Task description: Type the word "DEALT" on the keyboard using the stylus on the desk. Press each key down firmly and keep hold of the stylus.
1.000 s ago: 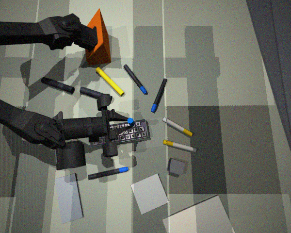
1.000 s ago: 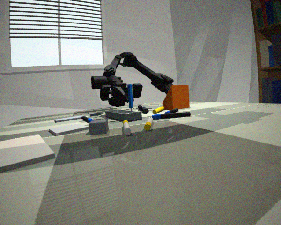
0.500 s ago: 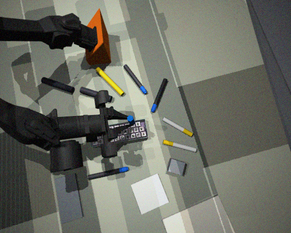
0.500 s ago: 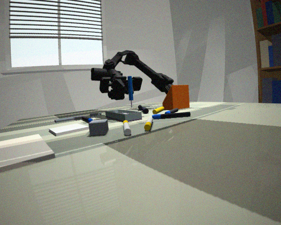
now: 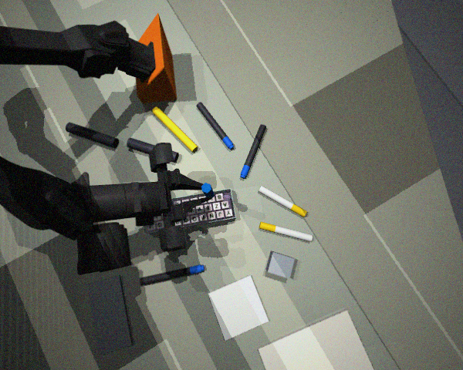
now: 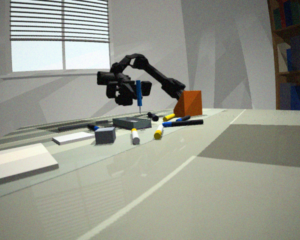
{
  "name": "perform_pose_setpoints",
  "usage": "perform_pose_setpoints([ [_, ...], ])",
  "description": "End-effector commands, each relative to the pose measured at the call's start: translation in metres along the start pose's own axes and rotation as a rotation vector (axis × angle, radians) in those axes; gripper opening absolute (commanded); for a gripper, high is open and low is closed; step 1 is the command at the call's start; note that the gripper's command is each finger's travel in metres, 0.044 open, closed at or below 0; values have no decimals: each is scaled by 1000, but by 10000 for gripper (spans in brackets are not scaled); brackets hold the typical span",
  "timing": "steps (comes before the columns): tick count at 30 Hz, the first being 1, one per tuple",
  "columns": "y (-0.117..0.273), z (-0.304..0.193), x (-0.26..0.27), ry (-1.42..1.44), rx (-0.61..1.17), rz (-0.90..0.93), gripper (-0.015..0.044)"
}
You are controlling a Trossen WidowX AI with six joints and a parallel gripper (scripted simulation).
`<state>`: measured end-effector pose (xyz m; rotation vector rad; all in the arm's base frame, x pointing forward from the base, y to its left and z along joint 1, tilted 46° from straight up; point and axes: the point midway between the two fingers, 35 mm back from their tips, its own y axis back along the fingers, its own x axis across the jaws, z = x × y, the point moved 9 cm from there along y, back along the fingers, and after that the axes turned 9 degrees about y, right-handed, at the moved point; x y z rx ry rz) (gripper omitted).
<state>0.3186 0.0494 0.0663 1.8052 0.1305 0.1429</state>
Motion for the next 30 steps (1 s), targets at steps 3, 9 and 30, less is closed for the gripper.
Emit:
perform_pose_setpoints([
  [3,5,2,8,-2,1,1,0],
  [9,12,5,18,-5,3,4,0],
  [30,-1,26,16,-5,2,3,81],
])
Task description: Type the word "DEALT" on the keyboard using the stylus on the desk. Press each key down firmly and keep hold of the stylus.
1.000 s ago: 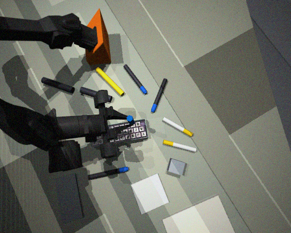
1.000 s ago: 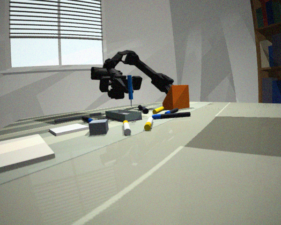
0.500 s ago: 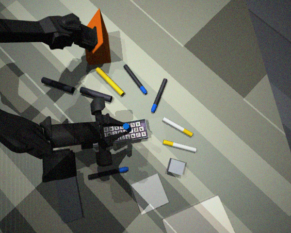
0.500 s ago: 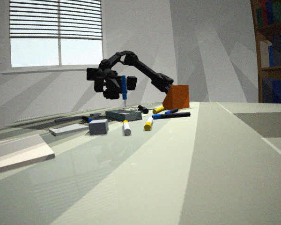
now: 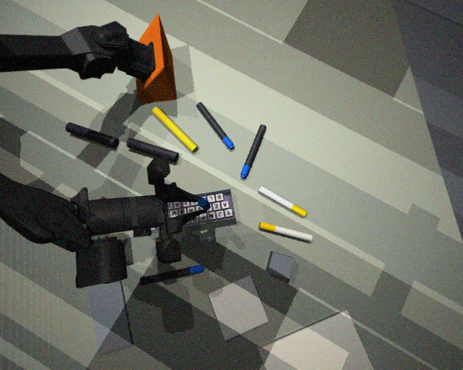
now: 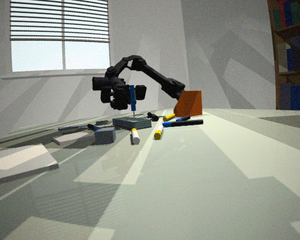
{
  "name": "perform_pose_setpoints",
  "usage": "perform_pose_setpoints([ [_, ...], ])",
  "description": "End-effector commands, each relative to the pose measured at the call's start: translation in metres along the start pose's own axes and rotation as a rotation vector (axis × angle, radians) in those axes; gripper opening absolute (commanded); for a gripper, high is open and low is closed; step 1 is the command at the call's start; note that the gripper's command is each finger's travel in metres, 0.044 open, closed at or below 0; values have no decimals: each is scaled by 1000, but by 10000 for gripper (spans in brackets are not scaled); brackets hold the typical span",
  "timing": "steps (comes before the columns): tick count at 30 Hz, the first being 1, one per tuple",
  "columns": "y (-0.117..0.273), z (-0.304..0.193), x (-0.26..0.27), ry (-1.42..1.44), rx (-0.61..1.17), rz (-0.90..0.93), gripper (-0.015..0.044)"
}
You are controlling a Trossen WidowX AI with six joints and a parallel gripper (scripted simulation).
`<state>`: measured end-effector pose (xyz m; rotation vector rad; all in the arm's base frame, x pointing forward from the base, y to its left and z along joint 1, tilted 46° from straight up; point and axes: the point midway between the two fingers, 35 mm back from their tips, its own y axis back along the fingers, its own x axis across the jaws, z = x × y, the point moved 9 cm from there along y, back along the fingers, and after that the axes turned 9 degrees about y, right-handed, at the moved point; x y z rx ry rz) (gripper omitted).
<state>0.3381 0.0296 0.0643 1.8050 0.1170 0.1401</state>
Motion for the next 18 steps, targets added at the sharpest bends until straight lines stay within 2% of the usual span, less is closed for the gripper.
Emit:
perform_pose_setpoints([
  [1,-3,3,0,4,3,-4,81],
  [18,-6,8,-1,4,3,-4,81],
])
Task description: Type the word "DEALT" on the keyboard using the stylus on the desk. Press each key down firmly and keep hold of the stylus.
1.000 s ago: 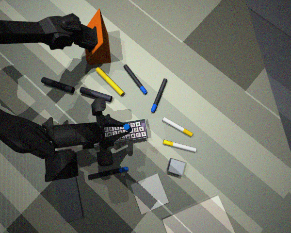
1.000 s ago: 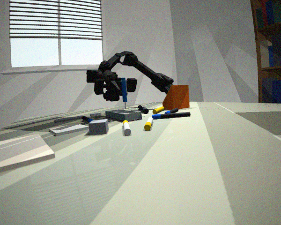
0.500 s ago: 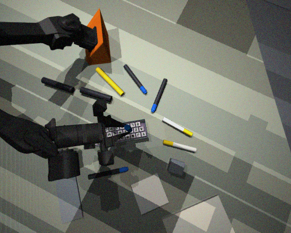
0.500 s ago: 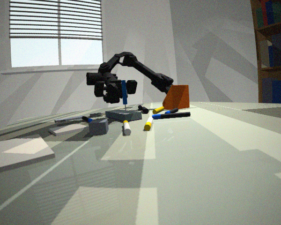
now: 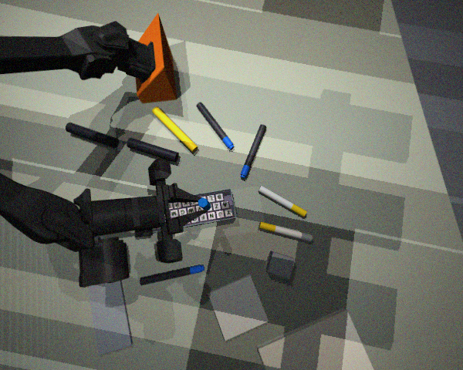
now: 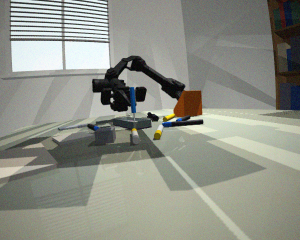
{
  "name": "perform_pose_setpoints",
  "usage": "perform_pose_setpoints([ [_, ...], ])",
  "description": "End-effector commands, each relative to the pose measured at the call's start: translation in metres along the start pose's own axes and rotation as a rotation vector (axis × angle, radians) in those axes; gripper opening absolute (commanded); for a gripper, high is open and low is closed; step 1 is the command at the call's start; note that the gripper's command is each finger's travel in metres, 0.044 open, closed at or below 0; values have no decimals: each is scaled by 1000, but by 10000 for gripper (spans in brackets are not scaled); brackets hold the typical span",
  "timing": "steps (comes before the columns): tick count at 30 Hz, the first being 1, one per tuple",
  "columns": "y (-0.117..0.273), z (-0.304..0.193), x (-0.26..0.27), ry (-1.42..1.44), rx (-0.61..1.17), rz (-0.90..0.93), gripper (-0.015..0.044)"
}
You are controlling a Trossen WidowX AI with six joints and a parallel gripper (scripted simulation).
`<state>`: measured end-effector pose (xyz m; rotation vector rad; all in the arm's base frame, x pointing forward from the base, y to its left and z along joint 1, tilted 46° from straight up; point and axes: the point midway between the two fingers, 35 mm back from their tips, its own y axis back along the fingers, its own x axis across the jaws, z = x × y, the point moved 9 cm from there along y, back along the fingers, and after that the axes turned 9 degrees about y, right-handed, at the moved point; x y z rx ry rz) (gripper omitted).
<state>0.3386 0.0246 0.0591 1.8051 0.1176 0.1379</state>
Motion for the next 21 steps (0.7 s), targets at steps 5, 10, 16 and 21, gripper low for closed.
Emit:
perform_pose_setpoints([
  [5,-3,3,-1,5,3,-3,81],
  [10,-4,4,-1,5,3,-3,81],
  [16,-5,7,-1,5,3,-3,81],
  [21,-6,9,-2,5,2,-3,81],
])
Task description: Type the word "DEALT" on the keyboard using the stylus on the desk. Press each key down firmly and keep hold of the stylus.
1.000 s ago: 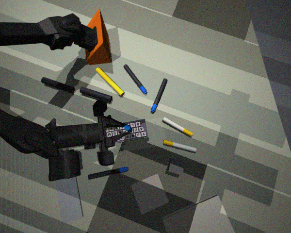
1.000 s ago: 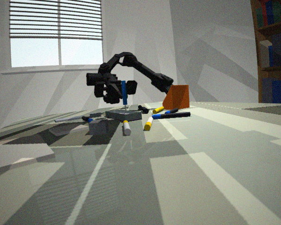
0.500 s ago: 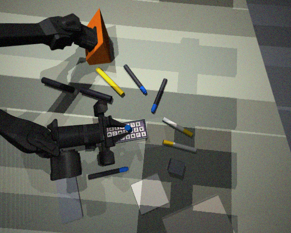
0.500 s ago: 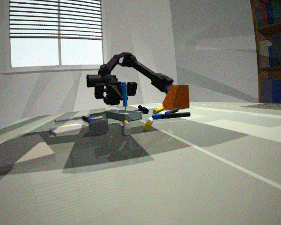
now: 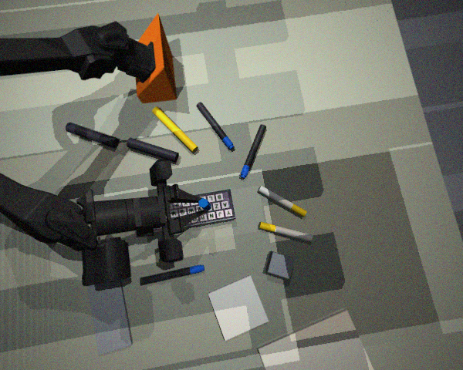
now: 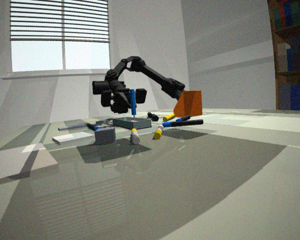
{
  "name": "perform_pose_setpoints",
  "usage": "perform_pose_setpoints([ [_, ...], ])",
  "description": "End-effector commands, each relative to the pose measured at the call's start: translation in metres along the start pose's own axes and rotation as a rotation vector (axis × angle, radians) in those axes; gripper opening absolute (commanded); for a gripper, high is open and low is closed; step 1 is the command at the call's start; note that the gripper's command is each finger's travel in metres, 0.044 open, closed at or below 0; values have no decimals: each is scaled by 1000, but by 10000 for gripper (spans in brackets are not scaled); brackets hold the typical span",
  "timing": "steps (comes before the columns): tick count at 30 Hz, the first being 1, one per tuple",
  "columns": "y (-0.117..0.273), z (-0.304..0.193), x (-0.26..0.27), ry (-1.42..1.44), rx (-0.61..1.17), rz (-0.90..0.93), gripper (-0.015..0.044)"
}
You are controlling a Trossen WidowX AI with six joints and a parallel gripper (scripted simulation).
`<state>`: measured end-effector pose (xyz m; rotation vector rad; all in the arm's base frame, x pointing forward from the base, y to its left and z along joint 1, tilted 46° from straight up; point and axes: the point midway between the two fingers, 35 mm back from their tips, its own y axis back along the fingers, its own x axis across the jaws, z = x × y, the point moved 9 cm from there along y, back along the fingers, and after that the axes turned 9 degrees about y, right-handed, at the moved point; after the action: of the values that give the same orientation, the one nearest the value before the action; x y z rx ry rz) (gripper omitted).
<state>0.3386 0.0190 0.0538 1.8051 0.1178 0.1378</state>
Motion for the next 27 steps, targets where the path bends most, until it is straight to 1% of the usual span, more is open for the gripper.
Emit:
perform_pose_setpoints([
  [1,-3,2,-1,5,2,-3,81],
  [19,-3,2,0,5,2,-3,81],
  [27,15,-28,4,5,4,-2,81],
])
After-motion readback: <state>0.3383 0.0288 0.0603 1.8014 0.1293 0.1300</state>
